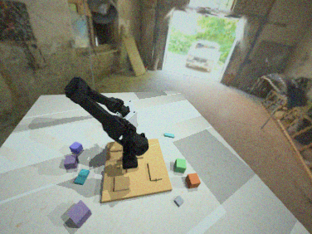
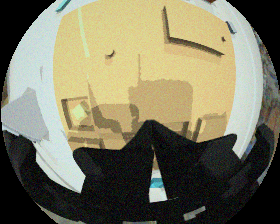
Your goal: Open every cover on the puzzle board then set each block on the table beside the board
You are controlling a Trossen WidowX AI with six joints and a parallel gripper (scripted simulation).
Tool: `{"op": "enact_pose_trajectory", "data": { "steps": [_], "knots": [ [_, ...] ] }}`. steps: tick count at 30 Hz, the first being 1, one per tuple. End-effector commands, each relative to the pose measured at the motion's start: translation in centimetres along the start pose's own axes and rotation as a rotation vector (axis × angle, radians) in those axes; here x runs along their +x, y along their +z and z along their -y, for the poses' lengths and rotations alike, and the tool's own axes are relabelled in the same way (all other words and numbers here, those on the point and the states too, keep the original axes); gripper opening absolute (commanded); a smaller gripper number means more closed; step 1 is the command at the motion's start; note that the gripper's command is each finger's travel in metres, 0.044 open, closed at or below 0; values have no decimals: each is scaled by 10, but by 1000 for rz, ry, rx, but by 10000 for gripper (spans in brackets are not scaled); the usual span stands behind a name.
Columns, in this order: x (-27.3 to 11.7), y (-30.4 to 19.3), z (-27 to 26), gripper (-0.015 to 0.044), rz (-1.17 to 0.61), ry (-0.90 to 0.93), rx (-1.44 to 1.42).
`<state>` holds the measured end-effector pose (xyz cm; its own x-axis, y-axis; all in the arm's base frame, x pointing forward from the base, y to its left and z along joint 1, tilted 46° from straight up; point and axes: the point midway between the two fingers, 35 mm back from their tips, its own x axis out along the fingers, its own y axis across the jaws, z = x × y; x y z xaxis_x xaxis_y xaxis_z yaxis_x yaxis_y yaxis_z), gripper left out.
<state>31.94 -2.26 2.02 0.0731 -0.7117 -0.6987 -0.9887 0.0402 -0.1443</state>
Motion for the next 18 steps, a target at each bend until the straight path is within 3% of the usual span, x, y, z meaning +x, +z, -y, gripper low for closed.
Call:
{"op": "enact_pose_trajectory", "data": {
  "steps": [1, 18],
  "knots": [
    [6, -1, -2, 0, -7, 5, -6],
    [19, -3, -5, 0, -9, 5, -6]
  ]
}}
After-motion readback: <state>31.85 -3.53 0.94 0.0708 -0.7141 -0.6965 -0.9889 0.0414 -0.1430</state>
